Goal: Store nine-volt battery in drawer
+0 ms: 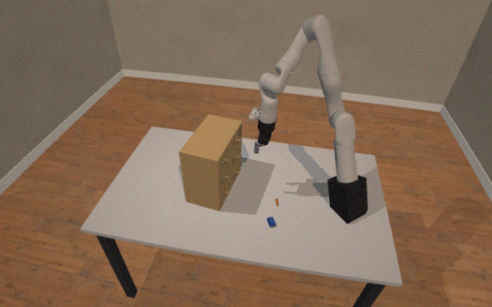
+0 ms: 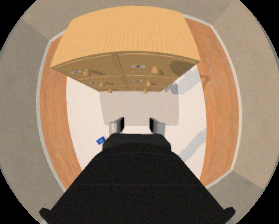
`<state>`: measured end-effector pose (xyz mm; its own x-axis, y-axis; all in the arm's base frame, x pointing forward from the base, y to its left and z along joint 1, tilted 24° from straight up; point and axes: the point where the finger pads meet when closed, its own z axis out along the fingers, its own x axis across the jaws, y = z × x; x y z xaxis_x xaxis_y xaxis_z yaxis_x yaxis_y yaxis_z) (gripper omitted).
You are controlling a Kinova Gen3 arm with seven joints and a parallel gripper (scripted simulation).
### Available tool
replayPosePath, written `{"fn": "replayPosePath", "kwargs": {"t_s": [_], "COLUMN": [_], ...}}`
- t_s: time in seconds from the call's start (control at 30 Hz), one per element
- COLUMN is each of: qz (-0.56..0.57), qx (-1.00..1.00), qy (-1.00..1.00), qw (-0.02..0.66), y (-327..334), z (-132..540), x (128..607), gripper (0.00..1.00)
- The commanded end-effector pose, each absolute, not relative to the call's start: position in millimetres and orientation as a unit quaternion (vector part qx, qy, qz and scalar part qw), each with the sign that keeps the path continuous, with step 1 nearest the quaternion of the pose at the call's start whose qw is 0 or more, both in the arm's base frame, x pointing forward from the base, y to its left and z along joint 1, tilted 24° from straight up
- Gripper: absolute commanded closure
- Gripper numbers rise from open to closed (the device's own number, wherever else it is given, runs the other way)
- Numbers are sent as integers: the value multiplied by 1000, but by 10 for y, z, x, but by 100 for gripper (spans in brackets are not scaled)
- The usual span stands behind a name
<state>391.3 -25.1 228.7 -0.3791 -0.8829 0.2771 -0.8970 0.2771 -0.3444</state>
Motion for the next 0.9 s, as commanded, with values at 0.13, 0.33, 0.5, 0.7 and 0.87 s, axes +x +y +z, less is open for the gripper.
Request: {"fn": "replayPosePath", "kwargs": {"t_s": [0.13,0.33,0.5,0.7,0.87], "qz": [241,267,293,312,337], "qx": [558,560,557,558,555], "qy": [-794,-784,-776,-767,-758], "qw": [7,-15,-30,-46,-60], "y": [-281,-321,-394,-418,-490], "z": [2245,2176,2131,2081,2018], "x": [3940,4023,4101,4165,4232], "gripper": [0,0,0,0,0]}}
